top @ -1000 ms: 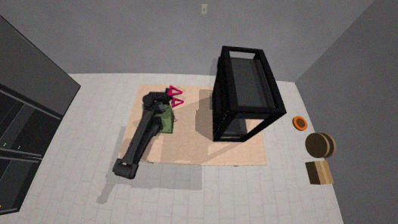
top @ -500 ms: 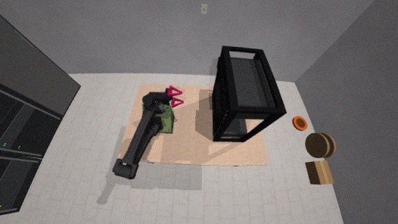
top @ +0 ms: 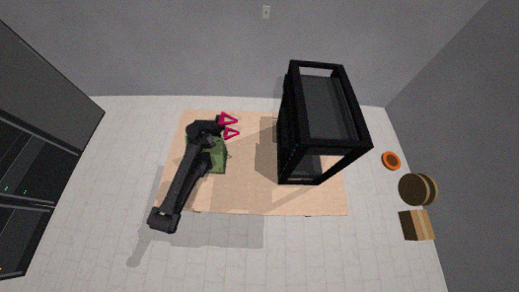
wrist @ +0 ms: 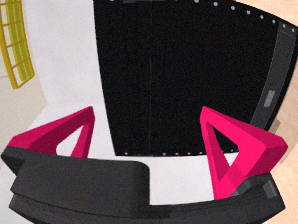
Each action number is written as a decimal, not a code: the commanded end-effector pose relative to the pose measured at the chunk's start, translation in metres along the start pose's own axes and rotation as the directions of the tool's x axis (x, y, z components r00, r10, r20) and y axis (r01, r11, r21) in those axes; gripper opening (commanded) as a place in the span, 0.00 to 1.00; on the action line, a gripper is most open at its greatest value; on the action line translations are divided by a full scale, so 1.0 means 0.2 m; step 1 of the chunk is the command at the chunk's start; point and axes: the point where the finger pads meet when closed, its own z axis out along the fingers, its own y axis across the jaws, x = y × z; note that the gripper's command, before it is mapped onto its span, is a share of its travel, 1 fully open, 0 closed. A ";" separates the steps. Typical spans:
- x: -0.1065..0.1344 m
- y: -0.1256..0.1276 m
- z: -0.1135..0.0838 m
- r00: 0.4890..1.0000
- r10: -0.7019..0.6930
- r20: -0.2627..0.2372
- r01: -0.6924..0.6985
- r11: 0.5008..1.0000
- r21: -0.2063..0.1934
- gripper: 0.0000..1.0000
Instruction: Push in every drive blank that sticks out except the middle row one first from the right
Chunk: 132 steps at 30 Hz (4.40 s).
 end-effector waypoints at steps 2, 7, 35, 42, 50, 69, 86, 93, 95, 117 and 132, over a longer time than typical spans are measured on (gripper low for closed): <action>-0.01 -0.03 -0.01 1.000 0.004 -0.005 -0.004 1.000 0.000 1.00; -0.01 -0.04 0.02 1.000 0.004 -0.002 -0.004 1.000 0.011 1.00; 0.28 0.07 0.73 0.999 0.042 -0.001 -0.042 0.999 -0.022 1.00; 0.26 0.05 0.75 0.999 0.042 0.010 -0.042 0.999 -0.013 1.00; 0.26 0.05 0.75 0.999 0.042 0.010 -0.042 0.999 -0.013 1.00; 0.26 0.05 0.75 0.999 0.042 0.010 -0.042 0.999 -0.013 1.00; 0.26 0.05 0.75 0.999 0.042 0.010 -0.042 0.999 -0.013 1.00; 0.26 0.05 0.75 0.999 0.042 0.010 -0.042 0.999 -0.013 0.00; 0.26 0.05 0.75 0.999 0.042 0.010 -0.042 0.999 -0.013 0.00; 0.26 0.05 0.75 0.999 0.042 0.010 -0.042 0.999 -0.013 0.00; 0.28 -0.03 0.58 1.000 0.022 -0.011 -0.022 1.000 -0.010 0.00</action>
